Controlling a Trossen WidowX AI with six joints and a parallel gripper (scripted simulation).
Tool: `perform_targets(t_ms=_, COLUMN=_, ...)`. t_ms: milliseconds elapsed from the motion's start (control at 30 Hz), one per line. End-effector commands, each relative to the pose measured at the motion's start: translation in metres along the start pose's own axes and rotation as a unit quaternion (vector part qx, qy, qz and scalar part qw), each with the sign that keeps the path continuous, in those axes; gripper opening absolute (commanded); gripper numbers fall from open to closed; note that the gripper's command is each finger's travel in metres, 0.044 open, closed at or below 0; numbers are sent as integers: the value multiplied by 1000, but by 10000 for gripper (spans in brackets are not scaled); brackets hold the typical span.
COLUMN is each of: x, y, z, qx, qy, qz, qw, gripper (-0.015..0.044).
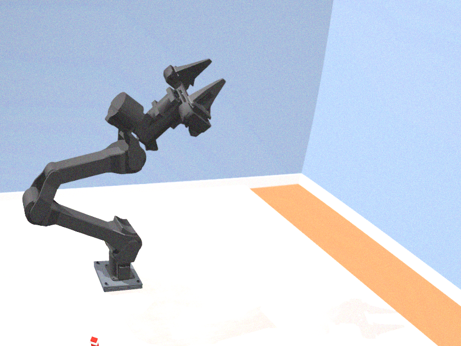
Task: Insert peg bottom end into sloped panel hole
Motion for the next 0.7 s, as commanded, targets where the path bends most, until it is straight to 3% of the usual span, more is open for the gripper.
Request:
perform_targets(t_ms=0, x=0, y=0, z=0, qx=0, qy=0, qz=-1, qw=1000, gripper=426)
perform_targets(t_ms=667, x=44, y=27, z=32, qx=83, qy=33, qz=-79, qw=993, gripper=440)
Point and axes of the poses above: the point midway between the two fingers, 35 mm back from their tips, its own y axis out along the fingers, its own z axis across the jaws, x = y × z, the point moved 3 cm from there along -y, back along the fingers, and after that the axes turned 2 degrees about y, right-handed, at the moved point
